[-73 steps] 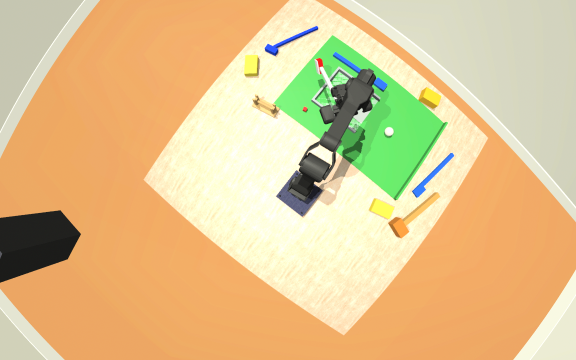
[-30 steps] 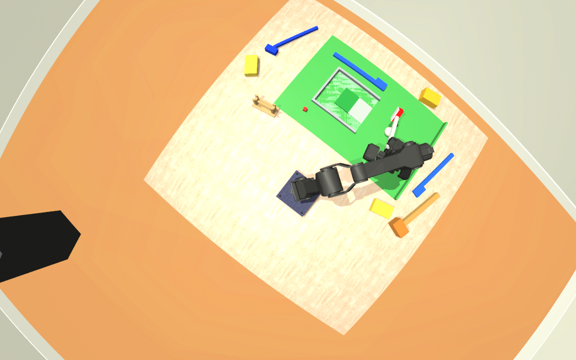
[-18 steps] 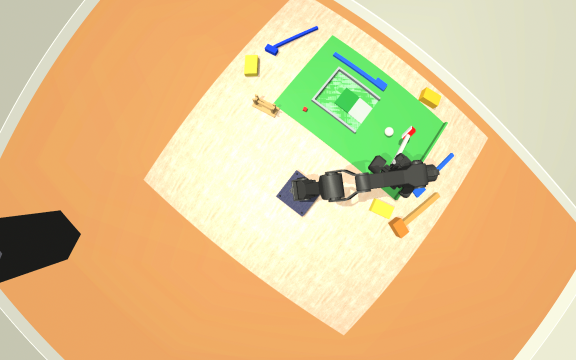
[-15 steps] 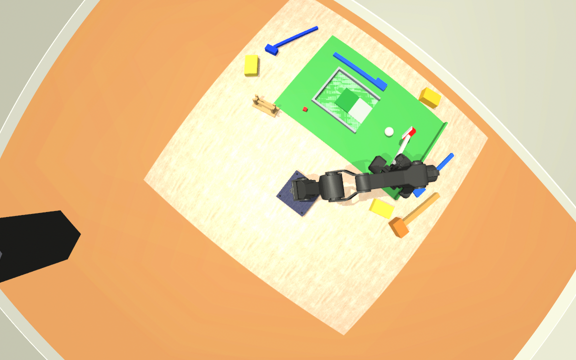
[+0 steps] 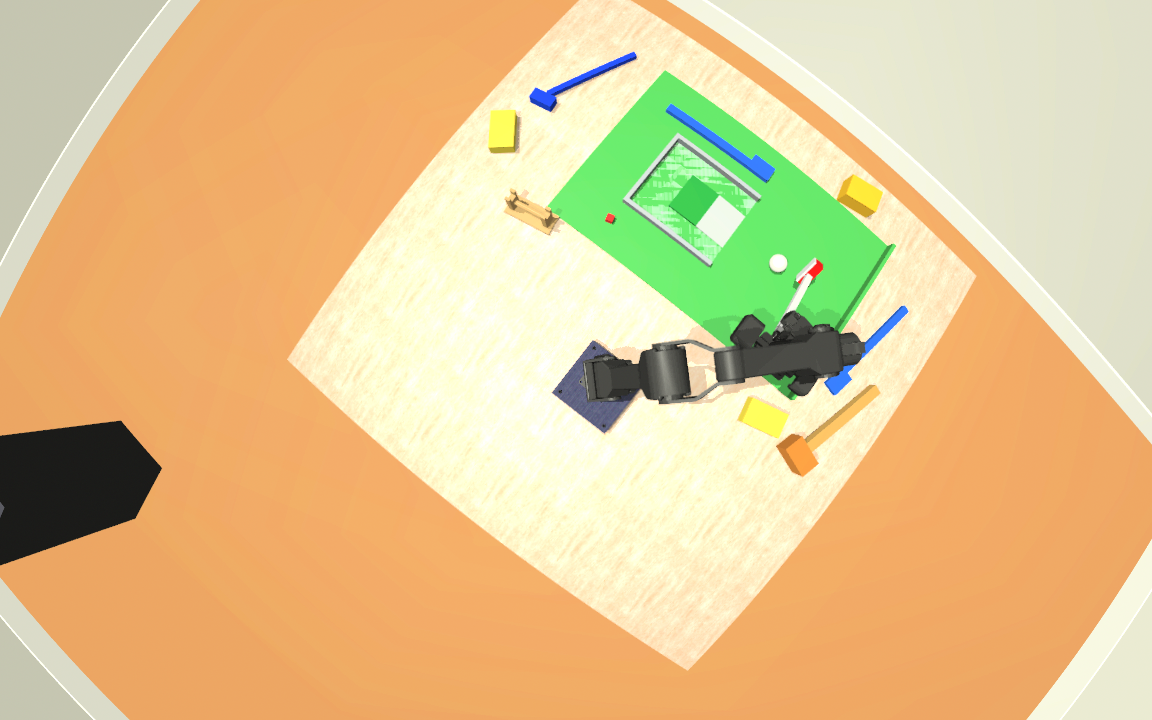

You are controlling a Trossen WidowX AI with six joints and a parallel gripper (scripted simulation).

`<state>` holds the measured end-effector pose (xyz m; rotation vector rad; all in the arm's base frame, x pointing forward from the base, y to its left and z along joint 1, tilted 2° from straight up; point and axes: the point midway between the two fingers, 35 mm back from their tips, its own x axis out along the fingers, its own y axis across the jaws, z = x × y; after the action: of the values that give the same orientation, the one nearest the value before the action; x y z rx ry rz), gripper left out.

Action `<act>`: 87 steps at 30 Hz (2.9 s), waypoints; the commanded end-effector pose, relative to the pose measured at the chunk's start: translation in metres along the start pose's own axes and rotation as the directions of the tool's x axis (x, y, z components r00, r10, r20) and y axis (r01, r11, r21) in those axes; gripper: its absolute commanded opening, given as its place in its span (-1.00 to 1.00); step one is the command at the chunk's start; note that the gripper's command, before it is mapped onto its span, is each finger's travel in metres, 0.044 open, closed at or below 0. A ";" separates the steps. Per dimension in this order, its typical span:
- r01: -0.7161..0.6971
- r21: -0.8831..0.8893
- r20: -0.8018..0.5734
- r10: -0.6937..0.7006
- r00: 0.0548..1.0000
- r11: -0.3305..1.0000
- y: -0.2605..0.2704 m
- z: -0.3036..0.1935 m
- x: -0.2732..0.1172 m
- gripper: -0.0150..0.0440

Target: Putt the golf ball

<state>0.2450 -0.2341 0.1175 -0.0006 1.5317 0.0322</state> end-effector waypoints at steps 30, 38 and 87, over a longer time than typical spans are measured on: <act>0.001 0.000 0.001 -0.001 1.000 1.000 0.000 0.000 0.029 -0.49; 0.005 0.003 0.004 -0.005 1.000 1.000 -0.024 0.001 0.032 -0.49; -0.006 0.003 0.002 0.006 1.000 1.000 0.107 0.003 -0.018 -0.49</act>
<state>0.2445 -0.1277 0.1389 0.0059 1.5296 0.0340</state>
